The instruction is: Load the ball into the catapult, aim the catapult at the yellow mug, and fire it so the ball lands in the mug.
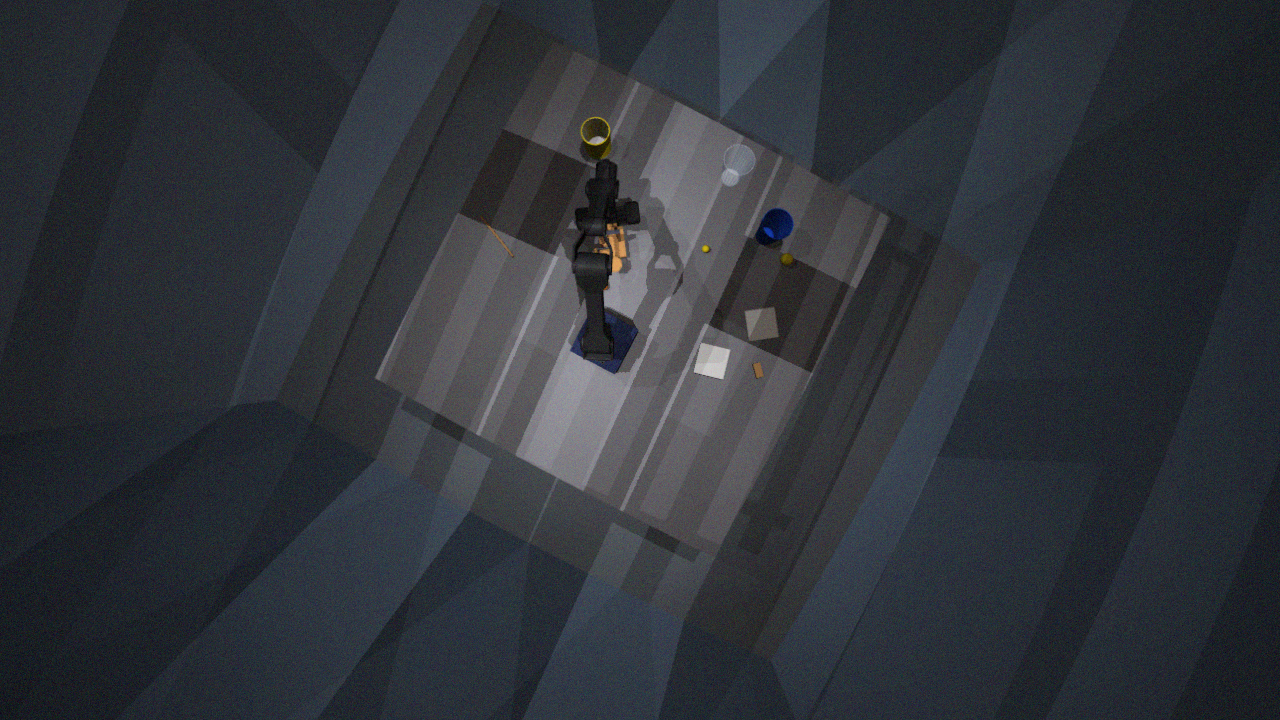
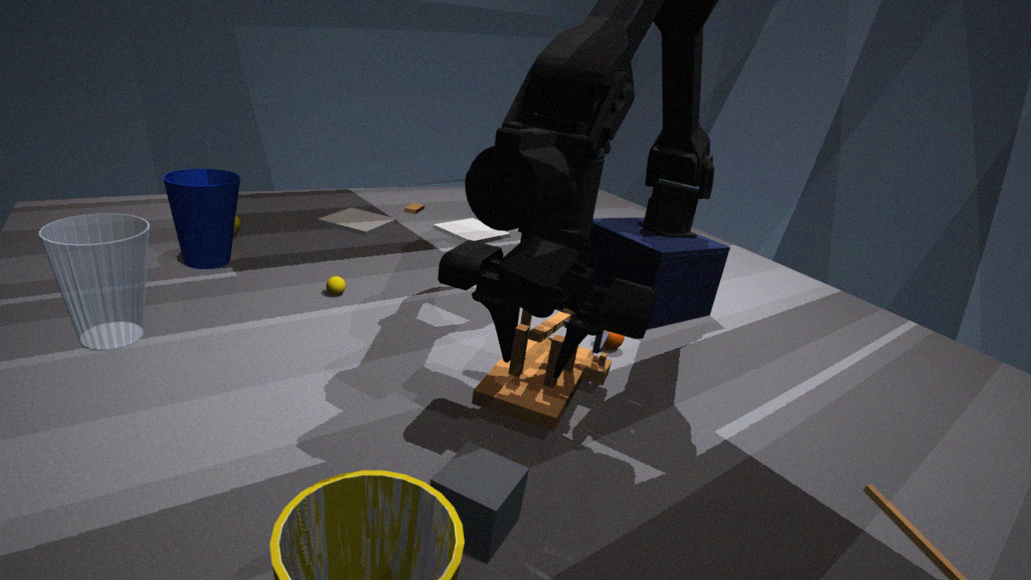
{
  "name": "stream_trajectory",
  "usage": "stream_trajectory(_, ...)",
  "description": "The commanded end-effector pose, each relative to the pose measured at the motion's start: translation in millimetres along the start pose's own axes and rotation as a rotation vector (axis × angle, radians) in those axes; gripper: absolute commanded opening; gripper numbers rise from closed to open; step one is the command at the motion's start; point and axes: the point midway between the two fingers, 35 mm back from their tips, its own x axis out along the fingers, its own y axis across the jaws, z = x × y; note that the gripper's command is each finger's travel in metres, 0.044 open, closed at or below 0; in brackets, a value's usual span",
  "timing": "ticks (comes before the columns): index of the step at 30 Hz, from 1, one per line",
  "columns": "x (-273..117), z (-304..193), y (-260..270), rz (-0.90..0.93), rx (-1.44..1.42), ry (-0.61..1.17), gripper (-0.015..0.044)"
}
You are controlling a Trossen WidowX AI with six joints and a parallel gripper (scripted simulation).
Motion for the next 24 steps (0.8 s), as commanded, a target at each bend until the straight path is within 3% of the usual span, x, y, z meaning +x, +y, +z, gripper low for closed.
stream_trajectory(1, 6.8, -0.1, -0.5, -0.002, -0.001, 0.001, 0.0000)
stream_trajectory(13, 11.7, -0.5, -0.1, 0.000, 0.001, 0.002, 0.0000)
stream_trajectory(24, 11.7, -0.5, -0.1, 0.000, 0.001, 0.002, 0.0289)
